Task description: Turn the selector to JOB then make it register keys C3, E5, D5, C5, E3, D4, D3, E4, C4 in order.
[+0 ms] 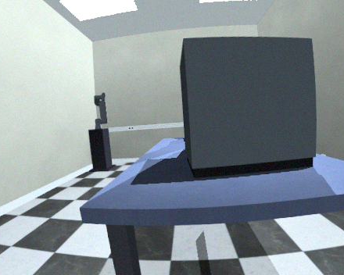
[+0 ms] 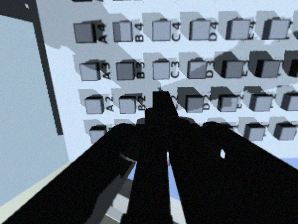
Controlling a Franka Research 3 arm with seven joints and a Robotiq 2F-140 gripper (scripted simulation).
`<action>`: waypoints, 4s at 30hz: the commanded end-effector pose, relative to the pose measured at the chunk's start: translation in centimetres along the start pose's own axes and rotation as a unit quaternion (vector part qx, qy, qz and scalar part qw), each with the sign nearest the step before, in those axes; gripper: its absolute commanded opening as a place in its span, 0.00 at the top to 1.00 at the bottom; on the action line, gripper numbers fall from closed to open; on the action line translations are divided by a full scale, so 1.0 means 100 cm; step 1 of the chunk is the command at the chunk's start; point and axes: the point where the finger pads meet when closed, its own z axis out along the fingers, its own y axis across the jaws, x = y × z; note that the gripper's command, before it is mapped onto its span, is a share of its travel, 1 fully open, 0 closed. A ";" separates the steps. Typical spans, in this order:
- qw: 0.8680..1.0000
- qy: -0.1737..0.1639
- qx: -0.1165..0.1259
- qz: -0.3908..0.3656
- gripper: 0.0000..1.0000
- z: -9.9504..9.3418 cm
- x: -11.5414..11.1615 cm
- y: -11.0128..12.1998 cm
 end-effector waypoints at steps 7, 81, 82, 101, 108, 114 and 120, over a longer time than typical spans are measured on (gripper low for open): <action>1.000 0.000 0.000 -0.002 0.90 0.001 -0.001 0.001; 1.000 0.000 0.000 -0.002 0.90 -0.032 0.067 0.068; 1.000 0.000 0.000 -0.002 0.90 -0.032 0.067 0.068; 1.000 0.000 0.000 -0.002 0.90 -0.013 0.067 0.069; 1.000 0.000 0.000 -0.002 0.90 -0.010 0.067 0.068; 1.000 0.000 0.000 -0.002 0.90 -0.010 0.067 0.068; 1.000 0.000 0.000 -0.002 0.90 -0.010 0.067 0.068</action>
